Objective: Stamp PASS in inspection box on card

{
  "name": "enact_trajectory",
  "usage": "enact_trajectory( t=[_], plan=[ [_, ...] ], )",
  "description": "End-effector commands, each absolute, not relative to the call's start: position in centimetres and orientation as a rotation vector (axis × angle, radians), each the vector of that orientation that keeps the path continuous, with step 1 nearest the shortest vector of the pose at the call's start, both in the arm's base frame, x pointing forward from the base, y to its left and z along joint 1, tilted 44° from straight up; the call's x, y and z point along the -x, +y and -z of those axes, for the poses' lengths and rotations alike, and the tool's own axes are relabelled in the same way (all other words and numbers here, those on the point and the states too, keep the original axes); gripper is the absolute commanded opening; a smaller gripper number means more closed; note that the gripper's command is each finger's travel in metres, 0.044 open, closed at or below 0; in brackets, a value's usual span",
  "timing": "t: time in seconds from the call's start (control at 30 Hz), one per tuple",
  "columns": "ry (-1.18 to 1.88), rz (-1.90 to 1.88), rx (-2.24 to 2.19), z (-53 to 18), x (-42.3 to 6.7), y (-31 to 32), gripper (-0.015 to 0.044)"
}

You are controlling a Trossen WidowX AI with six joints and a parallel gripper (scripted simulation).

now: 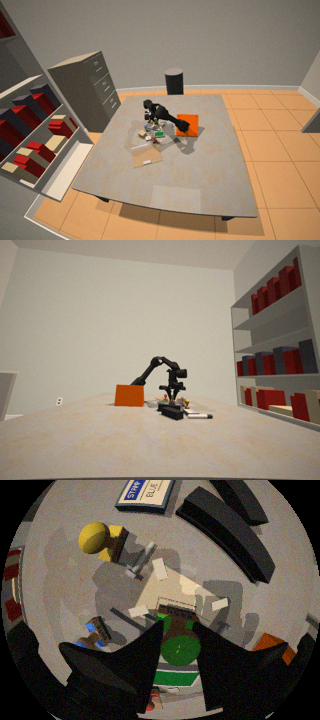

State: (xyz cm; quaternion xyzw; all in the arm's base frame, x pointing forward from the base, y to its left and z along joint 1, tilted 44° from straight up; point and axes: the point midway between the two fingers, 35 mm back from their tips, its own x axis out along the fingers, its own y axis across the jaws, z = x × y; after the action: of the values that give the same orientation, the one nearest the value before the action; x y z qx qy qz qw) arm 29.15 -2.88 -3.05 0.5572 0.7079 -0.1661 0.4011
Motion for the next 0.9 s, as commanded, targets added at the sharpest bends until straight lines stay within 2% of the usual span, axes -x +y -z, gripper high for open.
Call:
enact_trajectory(
  t=[0.0,0.87],
  plan=[
    [1.791,0.423,-1.42,3.28,-29.03,-2.58,0.0],
    [1.79,0.423,-1.42,4.1,-28.84,-1.71,0.0]
  ],
)
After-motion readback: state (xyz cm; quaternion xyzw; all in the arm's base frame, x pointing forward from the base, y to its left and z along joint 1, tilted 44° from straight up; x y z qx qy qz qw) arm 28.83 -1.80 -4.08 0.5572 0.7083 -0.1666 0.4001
